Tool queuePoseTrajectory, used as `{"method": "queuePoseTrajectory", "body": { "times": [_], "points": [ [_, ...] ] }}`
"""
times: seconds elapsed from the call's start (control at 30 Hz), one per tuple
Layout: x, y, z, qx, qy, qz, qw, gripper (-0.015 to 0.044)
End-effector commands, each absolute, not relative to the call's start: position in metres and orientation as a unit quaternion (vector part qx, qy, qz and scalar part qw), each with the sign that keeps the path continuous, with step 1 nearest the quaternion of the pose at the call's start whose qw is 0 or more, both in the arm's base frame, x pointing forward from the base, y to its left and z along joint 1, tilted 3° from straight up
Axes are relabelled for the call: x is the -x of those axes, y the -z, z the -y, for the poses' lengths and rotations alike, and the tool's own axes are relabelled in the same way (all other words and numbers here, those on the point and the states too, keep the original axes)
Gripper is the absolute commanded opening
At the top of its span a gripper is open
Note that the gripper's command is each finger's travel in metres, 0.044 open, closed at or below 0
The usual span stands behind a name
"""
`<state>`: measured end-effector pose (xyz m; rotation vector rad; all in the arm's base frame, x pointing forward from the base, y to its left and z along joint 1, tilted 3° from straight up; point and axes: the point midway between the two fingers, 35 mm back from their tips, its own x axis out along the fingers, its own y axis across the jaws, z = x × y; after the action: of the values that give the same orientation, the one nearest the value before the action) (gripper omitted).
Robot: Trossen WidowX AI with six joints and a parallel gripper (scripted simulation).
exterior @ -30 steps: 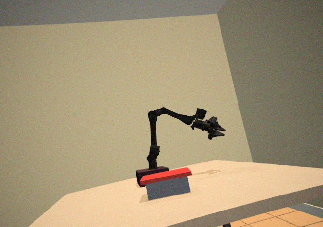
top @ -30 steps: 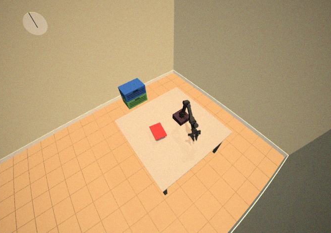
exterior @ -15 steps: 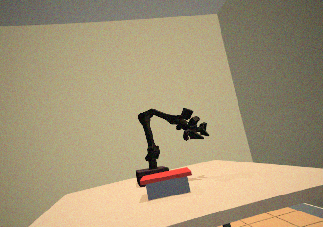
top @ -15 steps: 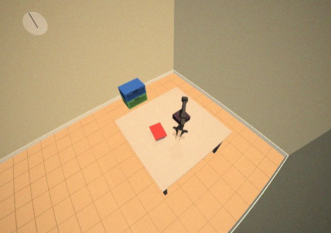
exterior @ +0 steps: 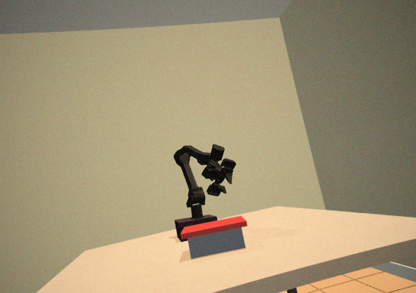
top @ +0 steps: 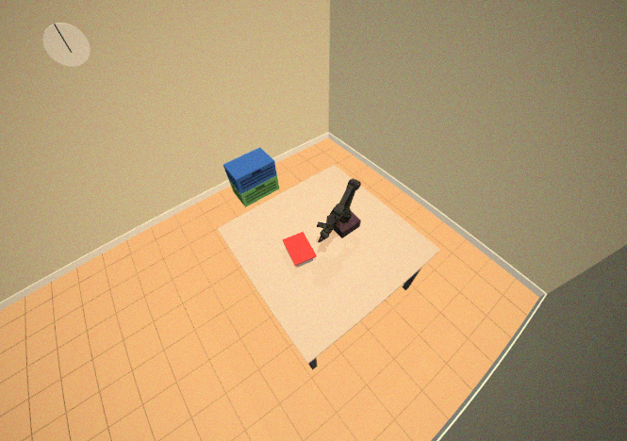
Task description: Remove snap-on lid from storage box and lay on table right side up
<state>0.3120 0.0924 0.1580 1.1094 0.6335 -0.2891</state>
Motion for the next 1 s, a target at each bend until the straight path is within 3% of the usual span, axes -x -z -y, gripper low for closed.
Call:
{"method": "queuePoseTrajectory", "body": {
  "times": [0.0,0.53,0.73,0.97],
  "points": [
    [-0.290,-0.139,-0.022,-0.687,0.283,-0.197,0.640,0.0235],
    [-0.286,-0.134,-0.013,-0.707,0.300,-0.180,0.615,0.0235],
    [-0.287,-0.070,-0.017,-0.707,0.300,-0.180,0.615,0.0235],
    [-0.287,-0.067,-0.017,-0.707,0.300,-0.180,0.615,0.0235]
  ]
}}
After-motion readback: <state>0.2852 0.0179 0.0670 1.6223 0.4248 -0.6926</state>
